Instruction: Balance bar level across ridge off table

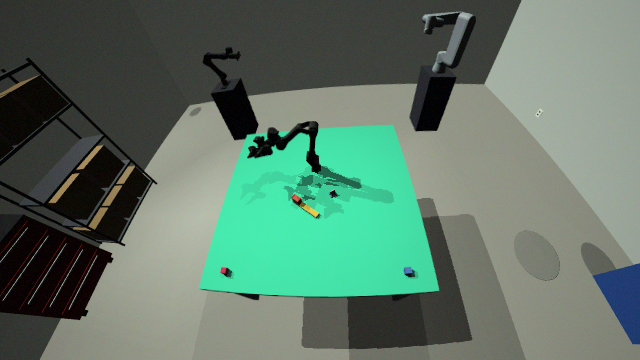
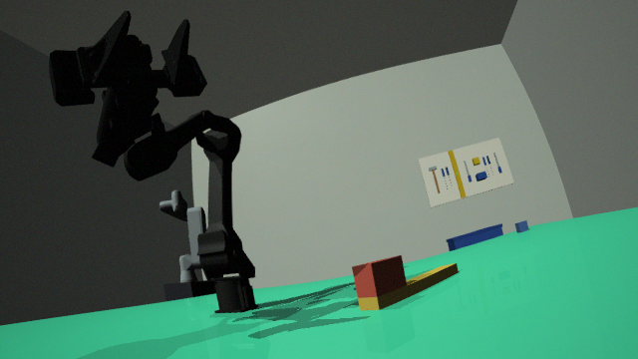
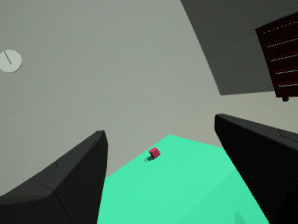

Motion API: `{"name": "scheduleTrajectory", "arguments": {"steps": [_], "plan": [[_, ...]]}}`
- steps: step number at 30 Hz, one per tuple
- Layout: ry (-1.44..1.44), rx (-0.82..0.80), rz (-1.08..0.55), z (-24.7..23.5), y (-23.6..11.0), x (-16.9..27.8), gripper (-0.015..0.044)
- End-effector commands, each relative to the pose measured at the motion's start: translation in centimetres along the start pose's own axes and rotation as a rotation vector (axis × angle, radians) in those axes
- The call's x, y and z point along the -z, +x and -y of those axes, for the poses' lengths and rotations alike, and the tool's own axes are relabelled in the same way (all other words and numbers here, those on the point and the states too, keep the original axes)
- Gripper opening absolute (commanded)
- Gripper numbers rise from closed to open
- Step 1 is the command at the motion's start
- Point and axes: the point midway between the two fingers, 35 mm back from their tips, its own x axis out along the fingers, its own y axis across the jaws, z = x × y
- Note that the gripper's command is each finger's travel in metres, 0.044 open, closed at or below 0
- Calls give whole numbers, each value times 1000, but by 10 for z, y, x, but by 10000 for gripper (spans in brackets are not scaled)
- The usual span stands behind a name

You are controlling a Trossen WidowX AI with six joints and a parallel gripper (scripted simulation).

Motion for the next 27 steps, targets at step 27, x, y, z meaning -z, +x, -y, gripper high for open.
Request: {"name": "scheduleTrajectory", "arguments": {"steps": [27], "plan": [[15,9,-253,-29,102,70,315]]}}
